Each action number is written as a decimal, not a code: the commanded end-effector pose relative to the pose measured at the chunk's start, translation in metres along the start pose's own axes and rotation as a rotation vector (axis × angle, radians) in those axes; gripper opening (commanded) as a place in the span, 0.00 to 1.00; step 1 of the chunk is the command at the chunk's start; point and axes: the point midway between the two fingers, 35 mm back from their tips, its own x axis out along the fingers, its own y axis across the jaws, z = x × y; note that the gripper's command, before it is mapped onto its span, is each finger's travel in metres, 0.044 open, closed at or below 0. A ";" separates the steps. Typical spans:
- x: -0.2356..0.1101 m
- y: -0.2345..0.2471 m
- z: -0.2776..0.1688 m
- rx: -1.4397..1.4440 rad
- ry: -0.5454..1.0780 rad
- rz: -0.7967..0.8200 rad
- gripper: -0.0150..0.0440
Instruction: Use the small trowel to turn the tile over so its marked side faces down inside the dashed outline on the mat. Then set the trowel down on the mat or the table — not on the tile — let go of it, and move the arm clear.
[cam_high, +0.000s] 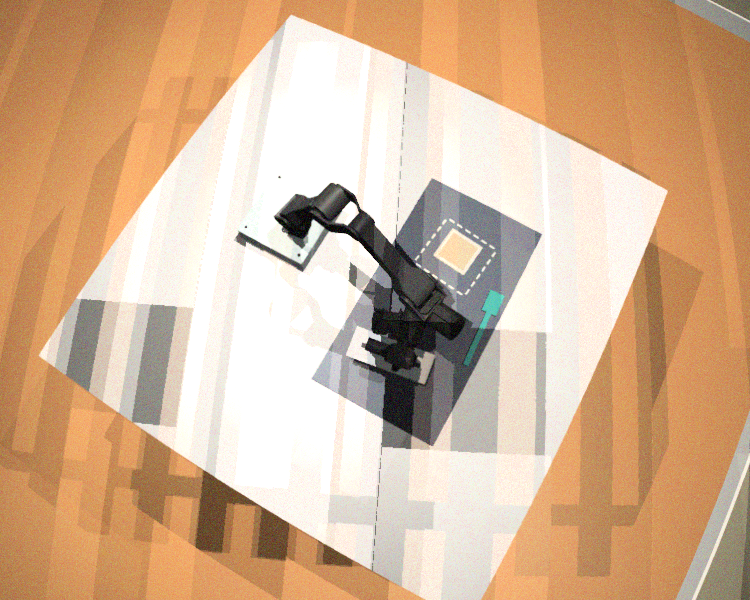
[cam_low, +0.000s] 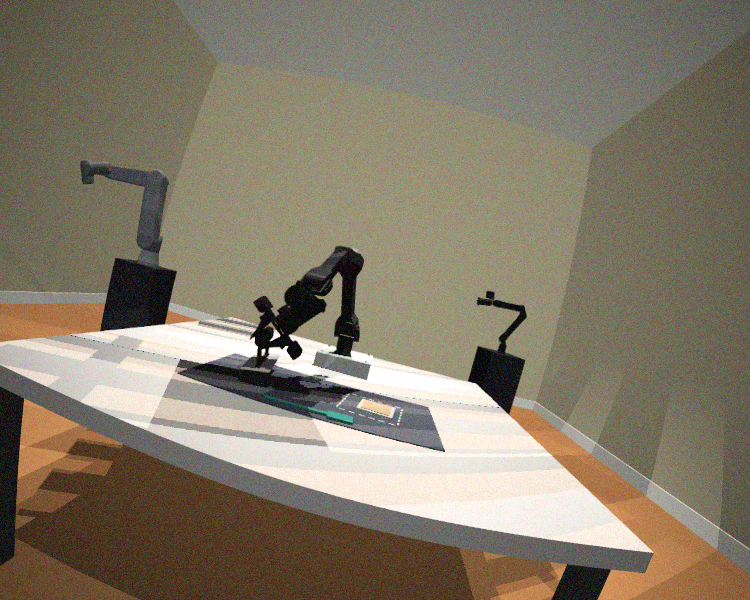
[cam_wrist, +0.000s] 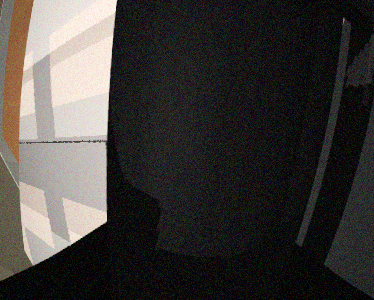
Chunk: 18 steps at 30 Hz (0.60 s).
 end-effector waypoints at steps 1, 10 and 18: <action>0.004 0.009 0.001 0.065 -0.044 0.038 0.25; 0.018 0.023 0.003 0.202 -0.139 0.115 0.25; 0.021 0.026 0.004 0.238 -0.161 0.139 0.25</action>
